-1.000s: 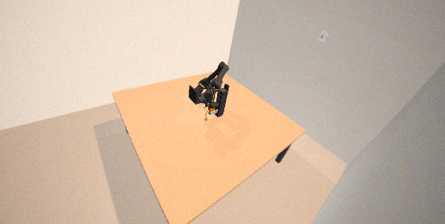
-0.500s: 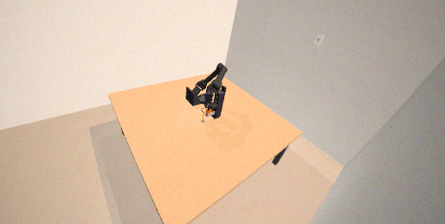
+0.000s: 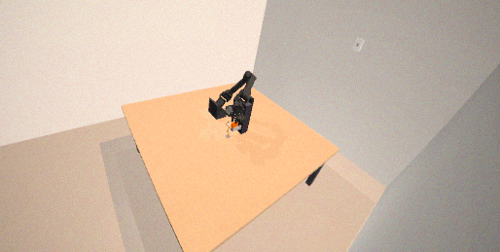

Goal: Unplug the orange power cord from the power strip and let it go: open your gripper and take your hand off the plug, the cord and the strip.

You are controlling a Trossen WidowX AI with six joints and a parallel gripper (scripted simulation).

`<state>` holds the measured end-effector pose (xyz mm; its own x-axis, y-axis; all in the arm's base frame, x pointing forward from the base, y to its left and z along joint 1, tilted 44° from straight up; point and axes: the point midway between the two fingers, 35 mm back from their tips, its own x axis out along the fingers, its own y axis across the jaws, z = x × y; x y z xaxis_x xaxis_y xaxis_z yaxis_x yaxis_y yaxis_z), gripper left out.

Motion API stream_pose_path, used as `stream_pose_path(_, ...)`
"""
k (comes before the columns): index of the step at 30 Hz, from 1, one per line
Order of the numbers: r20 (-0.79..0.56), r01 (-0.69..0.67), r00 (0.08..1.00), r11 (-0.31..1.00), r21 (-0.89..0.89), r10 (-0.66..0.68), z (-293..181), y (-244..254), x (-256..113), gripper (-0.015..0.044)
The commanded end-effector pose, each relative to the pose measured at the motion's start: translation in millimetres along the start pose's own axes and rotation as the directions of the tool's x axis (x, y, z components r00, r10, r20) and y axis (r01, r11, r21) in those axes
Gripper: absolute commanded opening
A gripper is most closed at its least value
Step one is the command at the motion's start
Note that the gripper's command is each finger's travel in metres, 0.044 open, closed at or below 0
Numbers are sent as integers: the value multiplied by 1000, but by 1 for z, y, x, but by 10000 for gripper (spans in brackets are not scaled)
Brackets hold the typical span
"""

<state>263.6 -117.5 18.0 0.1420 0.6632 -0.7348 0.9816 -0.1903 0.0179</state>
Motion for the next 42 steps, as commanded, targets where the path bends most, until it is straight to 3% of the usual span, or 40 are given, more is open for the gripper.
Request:
stream_pose_path(1,-7,2,1000,1000,6,-2,-2,-1,3,160)
stream_pose_path(14,-7,2,1000,1000,6,-2,-2,-1,13,160)
stream_pose_path(18,0,0,1000,1000,0,0,-1,0,11,55)
stream_pose_path(26,0,0,1000,1000,0,0,-1,0,11,2)
stream_pose_path(42,1,0,1000,1000,1,0,21,2,10,0)
